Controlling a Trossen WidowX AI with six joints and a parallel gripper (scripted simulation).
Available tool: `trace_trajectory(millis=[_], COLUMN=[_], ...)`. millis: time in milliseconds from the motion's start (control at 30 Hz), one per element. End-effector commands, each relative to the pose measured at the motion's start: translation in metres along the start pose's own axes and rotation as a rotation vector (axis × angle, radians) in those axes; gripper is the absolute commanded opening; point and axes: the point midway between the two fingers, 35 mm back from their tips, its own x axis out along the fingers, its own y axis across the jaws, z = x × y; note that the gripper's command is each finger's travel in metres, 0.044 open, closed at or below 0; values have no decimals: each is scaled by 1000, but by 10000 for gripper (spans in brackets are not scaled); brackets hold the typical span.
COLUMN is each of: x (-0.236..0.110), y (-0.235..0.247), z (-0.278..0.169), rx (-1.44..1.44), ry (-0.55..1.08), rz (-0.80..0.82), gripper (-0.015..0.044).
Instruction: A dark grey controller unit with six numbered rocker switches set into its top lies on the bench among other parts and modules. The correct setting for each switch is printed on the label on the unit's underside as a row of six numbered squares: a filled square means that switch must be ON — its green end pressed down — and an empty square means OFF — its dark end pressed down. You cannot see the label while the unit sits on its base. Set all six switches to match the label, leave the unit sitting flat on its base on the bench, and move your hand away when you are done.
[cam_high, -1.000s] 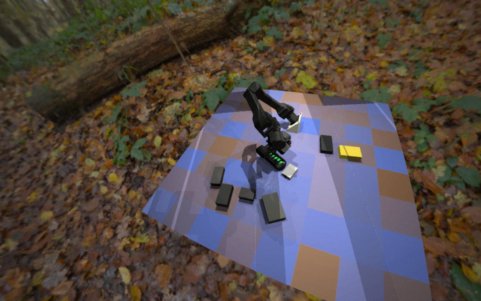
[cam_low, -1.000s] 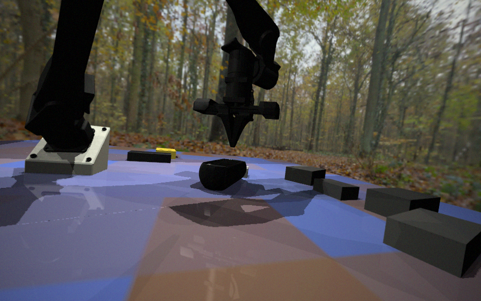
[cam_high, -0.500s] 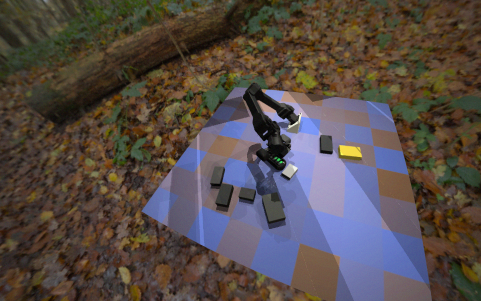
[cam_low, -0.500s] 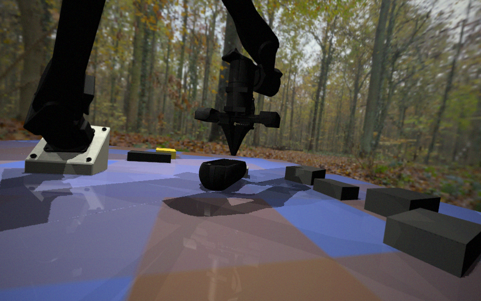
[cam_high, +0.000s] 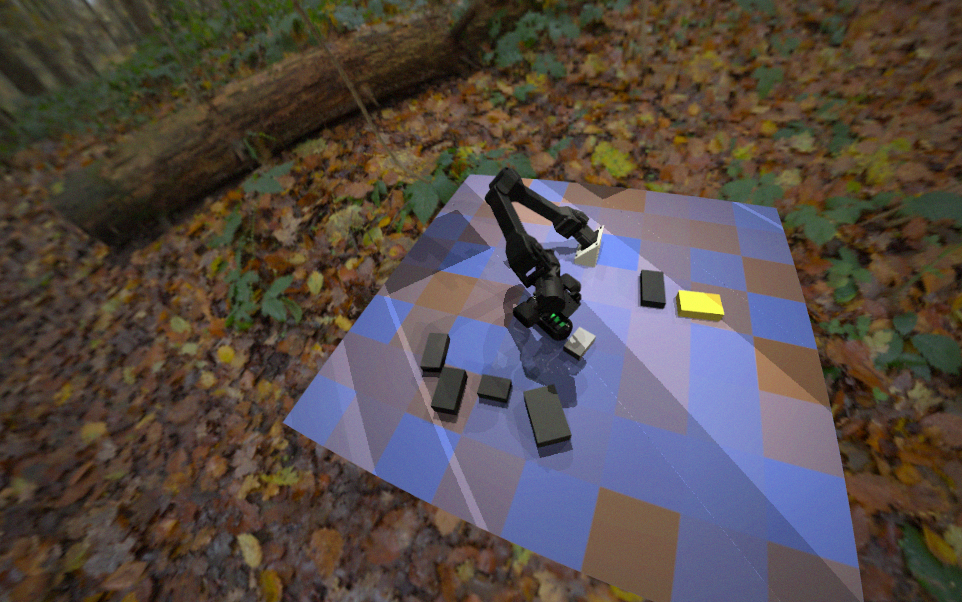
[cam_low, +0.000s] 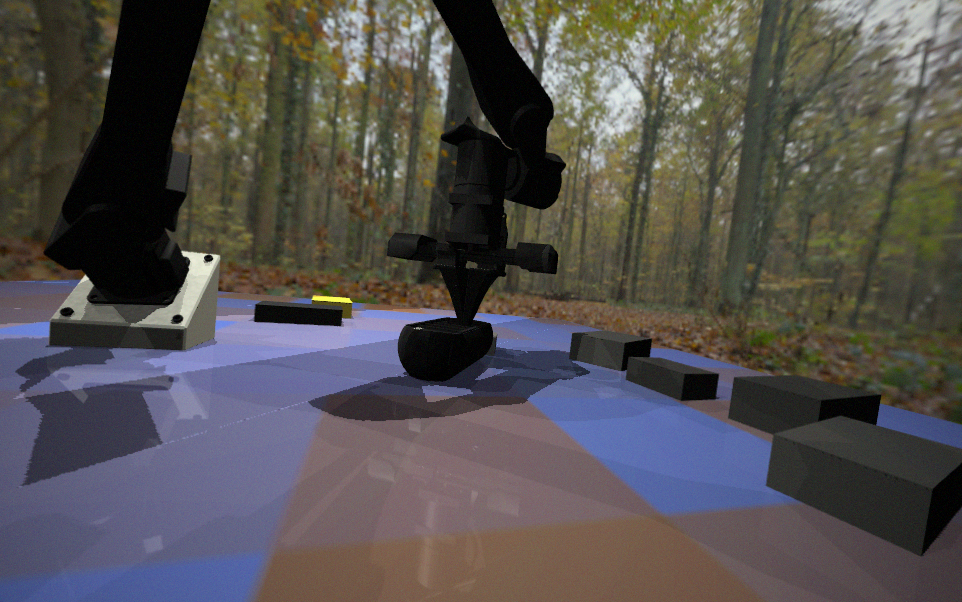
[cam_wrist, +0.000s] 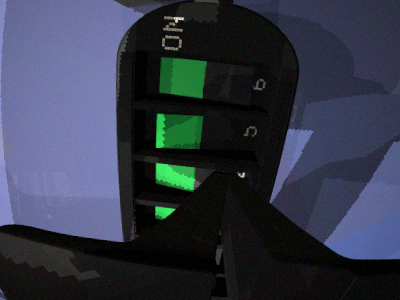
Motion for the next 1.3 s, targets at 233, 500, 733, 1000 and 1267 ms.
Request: trace_trajectory(millis=[233, 500, 733, 1000, 1267], x=[4, 4, -41, -44, -45], y=[1, 1, 1, 11, 11], z=[-1, -1, 0, -10, -10], rx=[-7, -7, -8, -8, -8], ry=[6, 6, 4, 5, 5], rz=[-1, -1, 0, 0, 0], gripper=[0, 0, 0, 0, 0])
